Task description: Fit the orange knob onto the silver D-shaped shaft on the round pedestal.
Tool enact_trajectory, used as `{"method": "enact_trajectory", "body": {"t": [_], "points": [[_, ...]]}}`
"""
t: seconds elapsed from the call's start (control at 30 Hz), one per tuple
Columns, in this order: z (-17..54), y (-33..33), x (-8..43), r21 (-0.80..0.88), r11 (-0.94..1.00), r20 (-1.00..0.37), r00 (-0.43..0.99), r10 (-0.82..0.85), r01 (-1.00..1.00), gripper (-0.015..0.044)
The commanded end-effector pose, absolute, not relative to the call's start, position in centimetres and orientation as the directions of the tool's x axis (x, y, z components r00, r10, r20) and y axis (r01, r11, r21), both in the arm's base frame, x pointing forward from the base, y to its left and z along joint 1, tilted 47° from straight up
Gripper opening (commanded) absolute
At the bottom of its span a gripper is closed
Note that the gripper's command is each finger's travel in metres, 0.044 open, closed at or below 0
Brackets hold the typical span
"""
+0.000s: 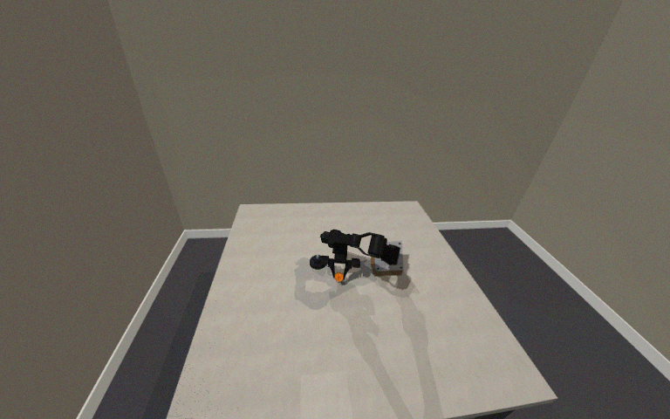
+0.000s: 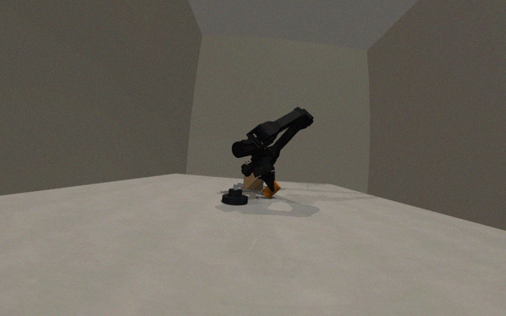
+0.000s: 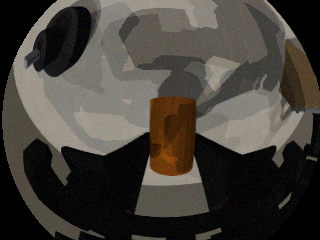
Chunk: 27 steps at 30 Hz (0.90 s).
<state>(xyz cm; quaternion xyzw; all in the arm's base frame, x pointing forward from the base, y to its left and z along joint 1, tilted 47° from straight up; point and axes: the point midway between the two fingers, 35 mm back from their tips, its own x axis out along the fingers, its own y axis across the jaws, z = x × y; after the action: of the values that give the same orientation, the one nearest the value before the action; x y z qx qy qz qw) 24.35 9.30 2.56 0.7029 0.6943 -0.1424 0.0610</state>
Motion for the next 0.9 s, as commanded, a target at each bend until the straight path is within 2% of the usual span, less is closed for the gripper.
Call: {"method": "enact_trajectory", "body": {"t": [0.0,0.37,0.87], "points": [[2.2,9.0,24.3,-0.112,-0.034,-0.211,0.009,0.977,0.993,0.0179],[1.2,8.3,24.2,-0.114,-0.034,-0.029,0.031,0.999,0.993,0.0179],[0.8,7.9,24.1,-0.111,-0.035,-0.038,0.031,0.999,0.993,0.0179]]}}
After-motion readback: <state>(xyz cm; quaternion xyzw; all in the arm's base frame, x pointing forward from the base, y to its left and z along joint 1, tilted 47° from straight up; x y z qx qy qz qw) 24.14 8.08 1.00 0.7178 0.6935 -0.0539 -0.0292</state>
